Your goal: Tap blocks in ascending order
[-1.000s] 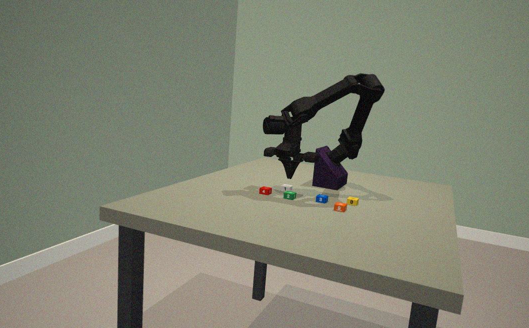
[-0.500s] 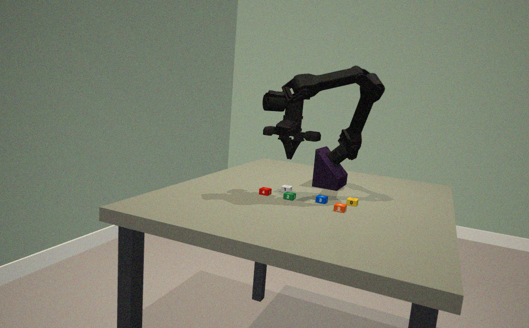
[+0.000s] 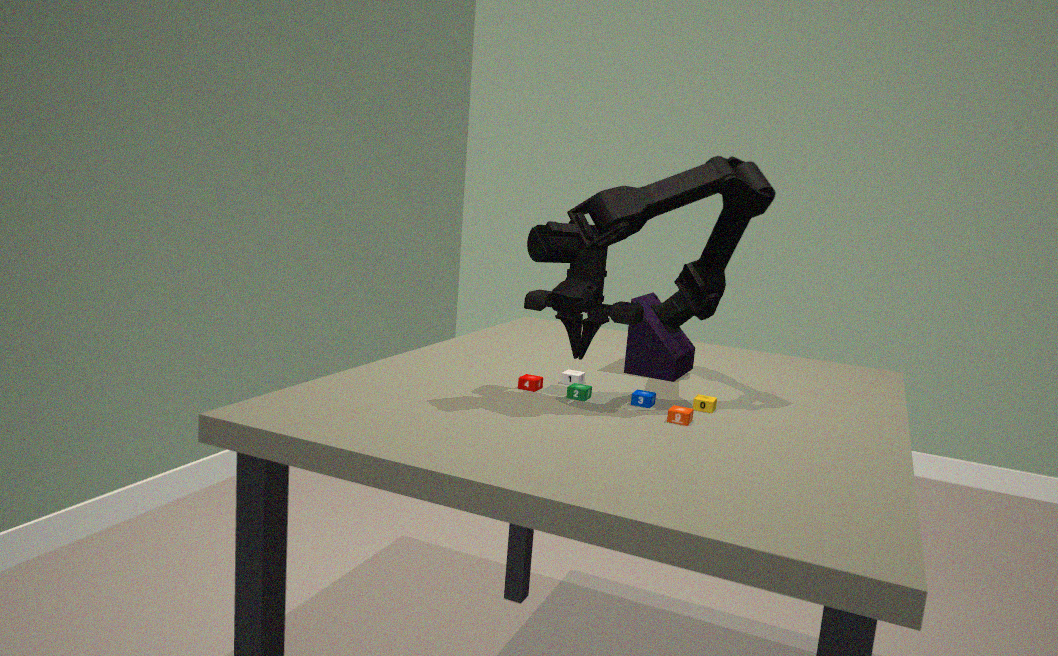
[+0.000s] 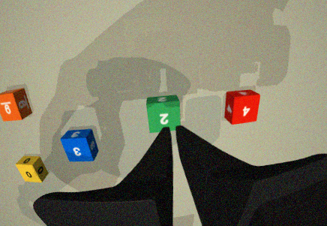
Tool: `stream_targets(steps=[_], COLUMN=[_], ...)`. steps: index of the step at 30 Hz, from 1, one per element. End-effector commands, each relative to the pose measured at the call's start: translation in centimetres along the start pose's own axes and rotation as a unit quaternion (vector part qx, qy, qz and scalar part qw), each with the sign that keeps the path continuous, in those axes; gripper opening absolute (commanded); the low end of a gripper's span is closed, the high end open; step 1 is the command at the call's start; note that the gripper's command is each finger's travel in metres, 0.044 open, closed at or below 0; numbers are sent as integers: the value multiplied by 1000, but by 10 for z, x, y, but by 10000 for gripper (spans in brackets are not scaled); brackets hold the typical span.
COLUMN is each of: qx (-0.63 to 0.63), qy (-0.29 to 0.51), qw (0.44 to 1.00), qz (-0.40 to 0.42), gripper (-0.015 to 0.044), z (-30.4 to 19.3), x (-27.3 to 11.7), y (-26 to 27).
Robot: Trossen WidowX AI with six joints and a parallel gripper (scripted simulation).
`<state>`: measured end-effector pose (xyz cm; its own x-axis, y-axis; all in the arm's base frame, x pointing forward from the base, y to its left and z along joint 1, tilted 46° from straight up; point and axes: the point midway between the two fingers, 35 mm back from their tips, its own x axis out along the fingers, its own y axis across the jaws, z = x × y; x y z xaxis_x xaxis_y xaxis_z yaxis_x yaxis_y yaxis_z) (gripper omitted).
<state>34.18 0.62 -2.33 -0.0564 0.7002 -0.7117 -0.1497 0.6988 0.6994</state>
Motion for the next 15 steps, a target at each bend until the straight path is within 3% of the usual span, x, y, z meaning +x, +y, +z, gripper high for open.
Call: stream_targets(steps=[1,15], qx=[6,6], qy=[5,5], qw=[1000,1000], qz=[6,6], gripper=[20,20], z=[-5,-5], x=[24,39], y=[1,1])
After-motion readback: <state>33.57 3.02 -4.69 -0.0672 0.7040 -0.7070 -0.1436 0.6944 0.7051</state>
